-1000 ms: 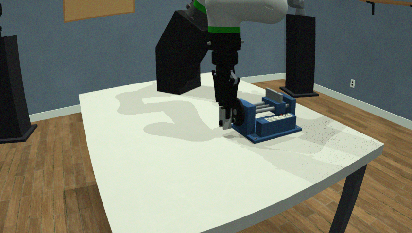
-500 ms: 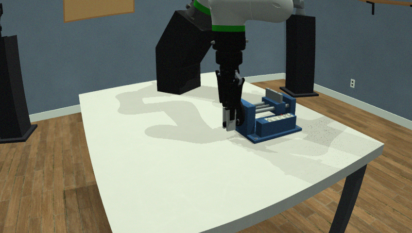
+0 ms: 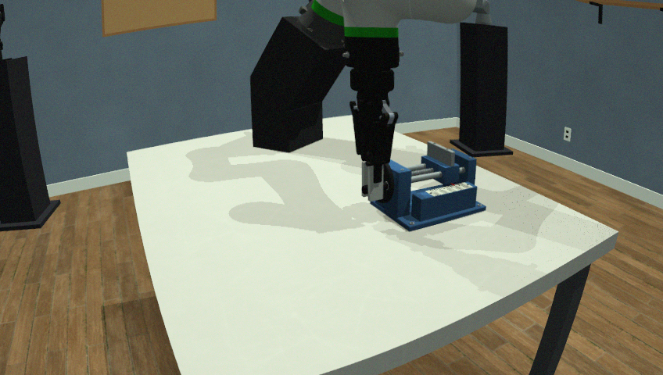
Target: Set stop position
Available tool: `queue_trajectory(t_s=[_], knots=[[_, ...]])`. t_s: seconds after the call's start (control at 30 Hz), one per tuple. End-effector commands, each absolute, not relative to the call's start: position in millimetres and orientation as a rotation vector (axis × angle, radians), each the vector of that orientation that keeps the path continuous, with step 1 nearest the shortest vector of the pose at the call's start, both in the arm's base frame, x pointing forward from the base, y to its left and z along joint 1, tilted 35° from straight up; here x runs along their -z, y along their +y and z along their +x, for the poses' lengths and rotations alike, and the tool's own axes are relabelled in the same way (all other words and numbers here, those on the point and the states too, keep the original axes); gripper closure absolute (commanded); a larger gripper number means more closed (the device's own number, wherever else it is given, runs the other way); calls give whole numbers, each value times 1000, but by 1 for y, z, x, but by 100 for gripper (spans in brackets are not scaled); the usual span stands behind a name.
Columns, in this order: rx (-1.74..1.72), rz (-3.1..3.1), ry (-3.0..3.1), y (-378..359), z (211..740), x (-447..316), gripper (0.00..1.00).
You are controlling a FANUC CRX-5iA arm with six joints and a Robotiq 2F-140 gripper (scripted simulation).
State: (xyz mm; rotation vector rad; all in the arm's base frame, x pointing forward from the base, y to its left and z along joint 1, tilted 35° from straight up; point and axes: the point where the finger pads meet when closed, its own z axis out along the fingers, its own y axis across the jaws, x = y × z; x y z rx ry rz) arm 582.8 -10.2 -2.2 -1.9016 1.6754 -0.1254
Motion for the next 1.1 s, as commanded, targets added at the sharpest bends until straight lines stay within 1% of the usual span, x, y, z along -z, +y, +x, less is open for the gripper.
queue_trajectory(t_s=[0.0, 0.7, 1.07], knots=[[125, -1902, 1676, -13, 579, -4, 96], [125, -1902, 1676, -22, 548, -11, 96], [125, -1902, 1676, -21, 528, 7, 96]])
